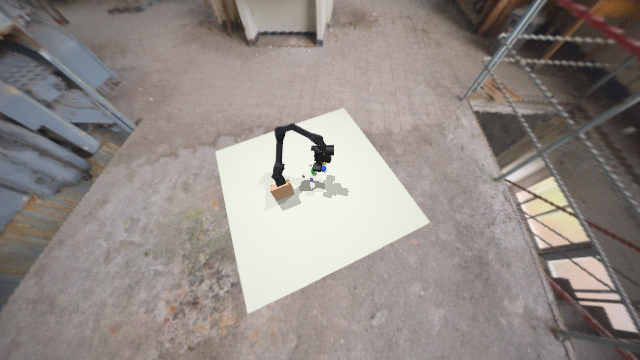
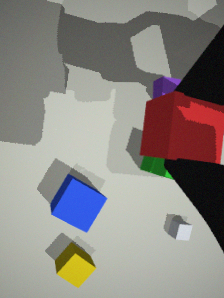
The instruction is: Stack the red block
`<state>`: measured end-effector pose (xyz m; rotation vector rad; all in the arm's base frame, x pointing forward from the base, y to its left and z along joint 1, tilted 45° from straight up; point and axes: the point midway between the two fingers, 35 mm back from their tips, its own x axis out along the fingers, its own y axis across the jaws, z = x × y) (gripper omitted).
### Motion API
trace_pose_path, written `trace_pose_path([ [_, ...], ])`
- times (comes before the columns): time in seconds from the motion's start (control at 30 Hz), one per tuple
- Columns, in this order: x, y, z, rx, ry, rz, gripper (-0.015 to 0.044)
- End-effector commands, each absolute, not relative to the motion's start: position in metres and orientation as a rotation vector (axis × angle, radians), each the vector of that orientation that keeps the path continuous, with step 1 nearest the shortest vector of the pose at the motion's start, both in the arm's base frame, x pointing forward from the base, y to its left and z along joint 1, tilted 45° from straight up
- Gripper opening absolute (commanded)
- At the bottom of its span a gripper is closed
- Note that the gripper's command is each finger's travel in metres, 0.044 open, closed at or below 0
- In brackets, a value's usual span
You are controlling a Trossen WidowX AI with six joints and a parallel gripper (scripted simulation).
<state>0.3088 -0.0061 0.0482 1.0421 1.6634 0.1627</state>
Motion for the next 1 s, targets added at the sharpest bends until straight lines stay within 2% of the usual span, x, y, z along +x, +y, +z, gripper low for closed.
trace_pose_path([
  [0.0, 0.296, 0.008, 0.061, 1.046, 1.660, 0.167, 0.0000],
  [0.33, 0.267, 0.033, 0.078, 1.049, 1.662, 0.172, 0.0000],
  [0.97, 0.268, 0.063, 0.047, 1.050, 1.662, 0.173, 0.0000],
])
